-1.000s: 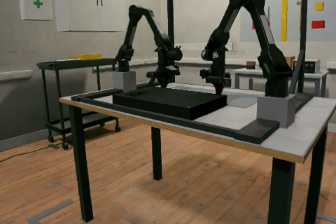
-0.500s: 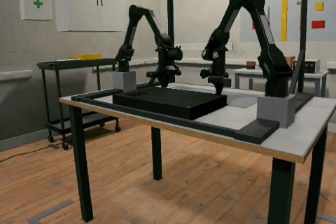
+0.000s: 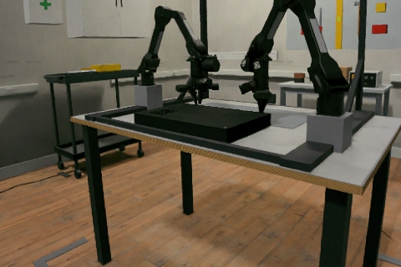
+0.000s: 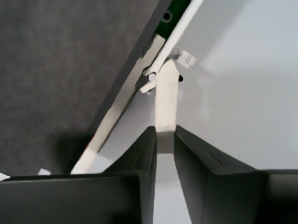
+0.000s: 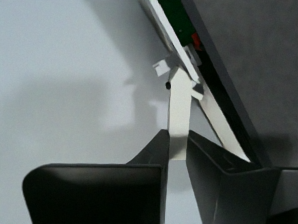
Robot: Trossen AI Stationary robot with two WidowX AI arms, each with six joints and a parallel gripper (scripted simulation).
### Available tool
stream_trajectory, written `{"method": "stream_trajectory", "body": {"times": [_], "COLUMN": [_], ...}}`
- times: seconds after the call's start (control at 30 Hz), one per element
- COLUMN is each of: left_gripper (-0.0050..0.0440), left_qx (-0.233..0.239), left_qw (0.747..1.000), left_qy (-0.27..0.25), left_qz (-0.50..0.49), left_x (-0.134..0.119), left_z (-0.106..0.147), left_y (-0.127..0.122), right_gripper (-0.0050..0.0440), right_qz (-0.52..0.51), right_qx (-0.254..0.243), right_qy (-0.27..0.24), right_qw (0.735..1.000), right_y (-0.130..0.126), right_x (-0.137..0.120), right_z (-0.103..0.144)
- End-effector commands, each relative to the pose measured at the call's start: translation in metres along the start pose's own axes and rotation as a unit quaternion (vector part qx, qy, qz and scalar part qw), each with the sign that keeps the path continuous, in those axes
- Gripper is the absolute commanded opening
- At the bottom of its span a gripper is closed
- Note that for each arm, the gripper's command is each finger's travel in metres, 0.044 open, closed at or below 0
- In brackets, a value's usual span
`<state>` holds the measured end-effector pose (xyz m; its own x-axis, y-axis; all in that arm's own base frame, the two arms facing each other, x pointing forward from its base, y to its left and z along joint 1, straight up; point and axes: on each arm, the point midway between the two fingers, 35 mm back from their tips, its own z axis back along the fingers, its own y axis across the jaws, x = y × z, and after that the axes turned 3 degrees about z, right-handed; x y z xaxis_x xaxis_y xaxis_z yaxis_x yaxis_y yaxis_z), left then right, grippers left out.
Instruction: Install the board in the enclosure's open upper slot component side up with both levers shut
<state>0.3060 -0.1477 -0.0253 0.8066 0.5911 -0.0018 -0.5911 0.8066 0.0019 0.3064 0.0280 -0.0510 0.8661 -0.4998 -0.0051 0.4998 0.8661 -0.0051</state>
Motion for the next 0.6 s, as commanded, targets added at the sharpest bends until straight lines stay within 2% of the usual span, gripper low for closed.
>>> {"method": "stream_trajectory", "body": {"times": [0.0,0.37,0.57], "left_gripper": [0.0007,0.0007,0.0007], "left_qx": [-0.008,-0.008,-0.007], "left_qw": [1.0,1.0,0.997], "left_qy": [-0.009,-0.009,-0.009], "left_qz": [0.021,0.021,0.08], "left_x": [0.0054,0.0054,0.0053], "left_z": [0.007,0.007,0.0069], "left_y": [-0.0059,-0.0064,-0.01], "right_gripper": [0.0008,0.0008,0.0008], "right_qz": [-0.022,-0.022,-0.057], "right_qx": [0.009,0.009,0.005], "right_qy": [-0.014,-0.014,-0.013], "right_qw": [1.0,1.0,0.998], "right_y": [0.0056,0.0048,0.0073], "right_x": [0.0091,0.0085,0.0088], "right_z": [0.0097,0.0094,0.0073]}}
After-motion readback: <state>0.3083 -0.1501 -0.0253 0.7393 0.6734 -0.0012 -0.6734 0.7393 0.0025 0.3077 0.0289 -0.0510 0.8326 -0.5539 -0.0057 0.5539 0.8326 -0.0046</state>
